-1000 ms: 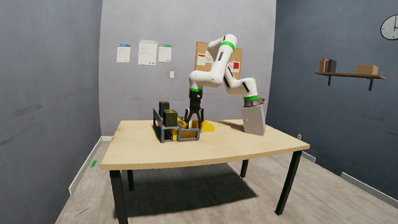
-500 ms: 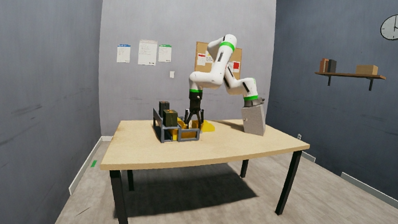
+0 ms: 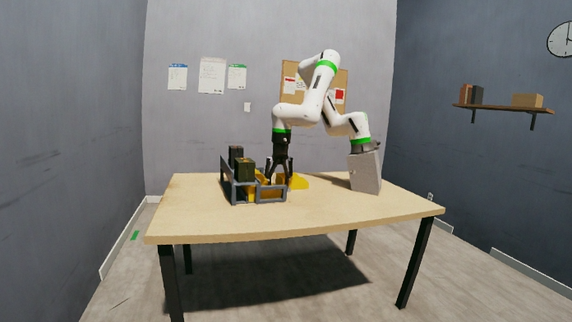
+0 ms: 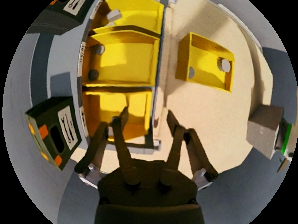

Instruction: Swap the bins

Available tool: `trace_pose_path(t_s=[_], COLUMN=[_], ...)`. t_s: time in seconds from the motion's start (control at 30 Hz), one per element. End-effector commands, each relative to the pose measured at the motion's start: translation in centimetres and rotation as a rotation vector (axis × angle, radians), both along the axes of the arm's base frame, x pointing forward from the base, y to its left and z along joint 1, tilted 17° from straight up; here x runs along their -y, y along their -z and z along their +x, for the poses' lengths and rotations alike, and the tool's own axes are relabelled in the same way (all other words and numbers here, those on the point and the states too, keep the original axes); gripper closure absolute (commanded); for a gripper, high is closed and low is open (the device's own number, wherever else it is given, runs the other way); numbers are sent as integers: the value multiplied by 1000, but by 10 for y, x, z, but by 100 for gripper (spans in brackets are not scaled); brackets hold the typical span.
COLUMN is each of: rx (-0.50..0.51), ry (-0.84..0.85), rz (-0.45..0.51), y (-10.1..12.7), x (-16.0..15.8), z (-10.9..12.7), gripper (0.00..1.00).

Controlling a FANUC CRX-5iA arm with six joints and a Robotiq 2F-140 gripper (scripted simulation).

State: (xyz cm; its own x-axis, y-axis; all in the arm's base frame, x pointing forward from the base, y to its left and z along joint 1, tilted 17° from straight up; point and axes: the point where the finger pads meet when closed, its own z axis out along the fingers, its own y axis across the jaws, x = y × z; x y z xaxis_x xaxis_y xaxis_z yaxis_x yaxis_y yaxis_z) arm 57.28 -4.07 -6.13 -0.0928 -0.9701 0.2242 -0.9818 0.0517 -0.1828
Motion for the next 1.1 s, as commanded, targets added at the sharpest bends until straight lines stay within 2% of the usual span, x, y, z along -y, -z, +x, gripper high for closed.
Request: trace_pose_path(t_s=[0.0,0.1,0.13,1.07], rx=[2,2,2,2], ry=[-1,-1,-1,-1], rz=[0,0,0,0], y=[-1,-1,-1,-1], x=[0,0,0,0], z=[1,1,1,1], gripper=[38,38,90,90])
